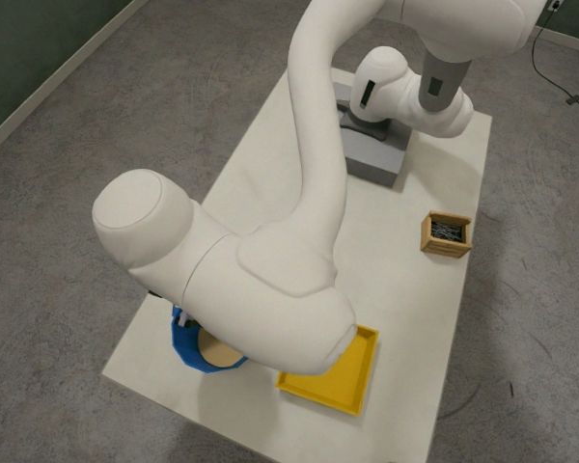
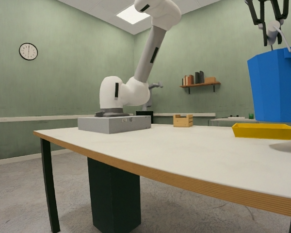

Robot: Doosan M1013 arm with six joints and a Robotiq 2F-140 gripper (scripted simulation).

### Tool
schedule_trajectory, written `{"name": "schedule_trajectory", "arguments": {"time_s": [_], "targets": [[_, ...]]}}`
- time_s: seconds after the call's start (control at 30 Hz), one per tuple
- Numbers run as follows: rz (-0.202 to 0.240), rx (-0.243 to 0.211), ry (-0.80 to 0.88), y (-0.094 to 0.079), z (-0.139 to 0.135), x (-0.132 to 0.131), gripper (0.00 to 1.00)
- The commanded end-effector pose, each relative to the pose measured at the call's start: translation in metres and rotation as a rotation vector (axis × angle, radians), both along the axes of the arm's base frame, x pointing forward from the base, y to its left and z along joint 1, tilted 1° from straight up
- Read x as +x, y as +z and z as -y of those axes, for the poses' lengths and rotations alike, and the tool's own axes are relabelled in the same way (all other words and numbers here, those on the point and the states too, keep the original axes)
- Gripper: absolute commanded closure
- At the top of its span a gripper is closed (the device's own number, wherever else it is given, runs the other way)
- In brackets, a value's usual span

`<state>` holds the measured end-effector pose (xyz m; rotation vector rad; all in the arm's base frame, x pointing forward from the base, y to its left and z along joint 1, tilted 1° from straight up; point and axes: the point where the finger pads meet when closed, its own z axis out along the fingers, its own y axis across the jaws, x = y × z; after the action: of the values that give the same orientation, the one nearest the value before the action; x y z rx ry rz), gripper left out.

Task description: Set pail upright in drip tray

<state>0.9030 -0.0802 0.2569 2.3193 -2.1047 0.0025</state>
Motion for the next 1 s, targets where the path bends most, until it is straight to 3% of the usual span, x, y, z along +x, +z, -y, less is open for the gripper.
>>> {"name": "schedule_trajectory", "arguments": {"time_s": [0.0,0.97], "targets": [[0.008,-0.006,0.000,0.006,-0.005,-0.002,0.90],[0.009,-0.006,0.000,0.005,-0.045,-0.013,0.90]]}}
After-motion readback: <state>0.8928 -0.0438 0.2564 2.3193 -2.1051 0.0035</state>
